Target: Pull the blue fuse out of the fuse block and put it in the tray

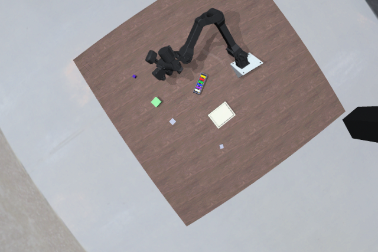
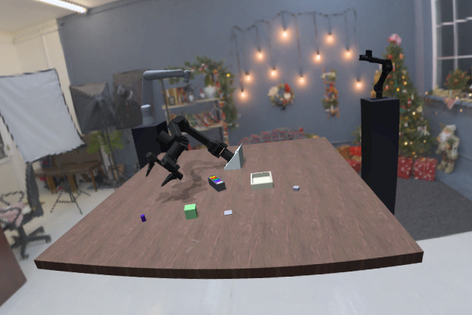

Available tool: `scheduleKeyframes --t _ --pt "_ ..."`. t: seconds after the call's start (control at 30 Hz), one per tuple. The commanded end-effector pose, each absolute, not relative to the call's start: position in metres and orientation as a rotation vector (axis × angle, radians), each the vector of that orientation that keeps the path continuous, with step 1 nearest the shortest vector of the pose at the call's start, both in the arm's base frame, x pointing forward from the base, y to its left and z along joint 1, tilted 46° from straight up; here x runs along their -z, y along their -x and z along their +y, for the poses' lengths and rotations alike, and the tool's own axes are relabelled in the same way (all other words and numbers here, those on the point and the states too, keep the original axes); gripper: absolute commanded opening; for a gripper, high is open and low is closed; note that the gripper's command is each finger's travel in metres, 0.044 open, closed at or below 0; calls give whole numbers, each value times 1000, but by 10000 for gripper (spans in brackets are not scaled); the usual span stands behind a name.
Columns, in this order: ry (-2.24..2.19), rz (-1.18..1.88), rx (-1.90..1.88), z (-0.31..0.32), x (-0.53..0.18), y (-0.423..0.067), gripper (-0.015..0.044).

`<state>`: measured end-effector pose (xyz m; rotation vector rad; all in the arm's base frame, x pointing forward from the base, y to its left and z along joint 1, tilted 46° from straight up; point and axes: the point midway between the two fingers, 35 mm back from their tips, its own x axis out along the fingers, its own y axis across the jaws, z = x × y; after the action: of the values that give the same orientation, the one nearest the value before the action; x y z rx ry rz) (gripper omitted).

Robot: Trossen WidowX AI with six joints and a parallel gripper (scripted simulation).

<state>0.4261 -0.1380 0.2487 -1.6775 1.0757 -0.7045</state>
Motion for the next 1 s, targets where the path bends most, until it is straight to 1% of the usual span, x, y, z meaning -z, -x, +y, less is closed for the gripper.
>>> scheduleKeyframes --t 0.0,0.07,0.2,0.4,0.6,0.83,0.97 --pt "1686 1080 689 -137 -246 -427 374" --pt "1752 1114 567 -125 -228 -434 321" --pt "1923 1216 169 -88 -170 -439 216" --pt "2073 1364 -410 -42 -101 -405 64" --pt "2114 1499 -858 -17 -70 -356 64" --pt "2086 1673 -1314 3 -59 -289 64" --pt "2079 1695 -1359 5 -60 -282 64"
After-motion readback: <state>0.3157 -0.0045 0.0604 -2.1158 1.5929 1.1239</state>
